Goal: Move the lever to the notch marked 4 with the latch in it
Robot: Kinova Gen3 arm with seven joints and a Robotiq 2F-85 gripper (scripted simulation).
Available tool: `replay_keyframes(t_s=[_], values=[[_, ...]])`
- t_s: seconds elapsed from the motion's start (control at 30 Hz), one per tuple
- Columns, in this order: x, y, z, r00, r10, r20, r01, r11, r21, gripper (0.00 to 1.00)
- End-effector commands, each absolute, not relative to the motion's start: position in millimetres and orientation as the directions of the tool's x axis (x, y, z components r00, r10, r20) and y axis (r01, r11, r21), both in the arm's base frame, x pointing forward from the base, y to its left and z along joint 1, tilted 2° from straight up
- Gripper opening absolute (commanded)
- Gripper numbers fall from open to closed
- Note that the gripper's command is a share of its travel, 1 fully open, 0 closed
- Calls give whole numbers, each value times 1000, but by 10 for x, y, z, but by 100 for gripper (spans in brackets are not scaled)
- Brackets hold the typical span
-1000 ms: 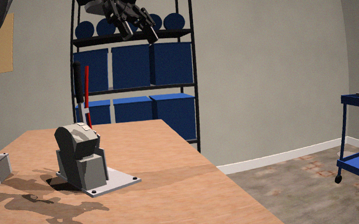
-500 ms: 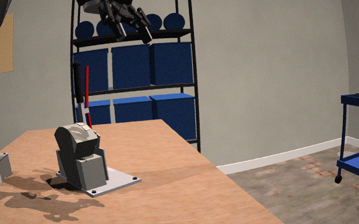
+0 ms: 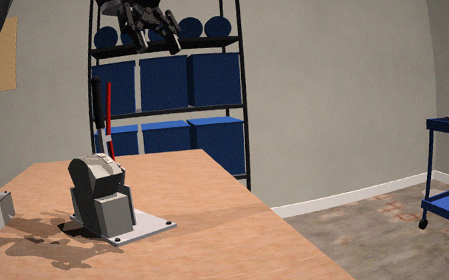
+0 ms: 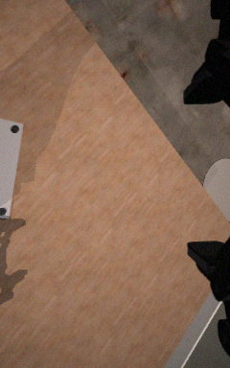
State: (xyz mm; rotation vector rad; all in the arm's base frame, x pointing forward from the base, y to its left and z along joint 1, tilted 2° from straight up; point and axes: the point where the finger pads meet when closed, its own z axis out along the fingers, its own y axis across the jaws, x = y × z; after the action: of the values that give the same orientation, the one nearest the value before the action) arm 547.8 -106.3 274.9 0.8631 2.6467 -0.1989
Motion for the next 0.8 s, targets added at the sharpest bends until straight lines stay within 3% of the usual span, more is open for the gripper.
replay_keyframes(t_s=[0.0,0.77], values=[[5485,-1031,2785,-754,541,-373,589,808,-20,100],[5156,-593,2861,-743,606,-284,632,775,3,100]])
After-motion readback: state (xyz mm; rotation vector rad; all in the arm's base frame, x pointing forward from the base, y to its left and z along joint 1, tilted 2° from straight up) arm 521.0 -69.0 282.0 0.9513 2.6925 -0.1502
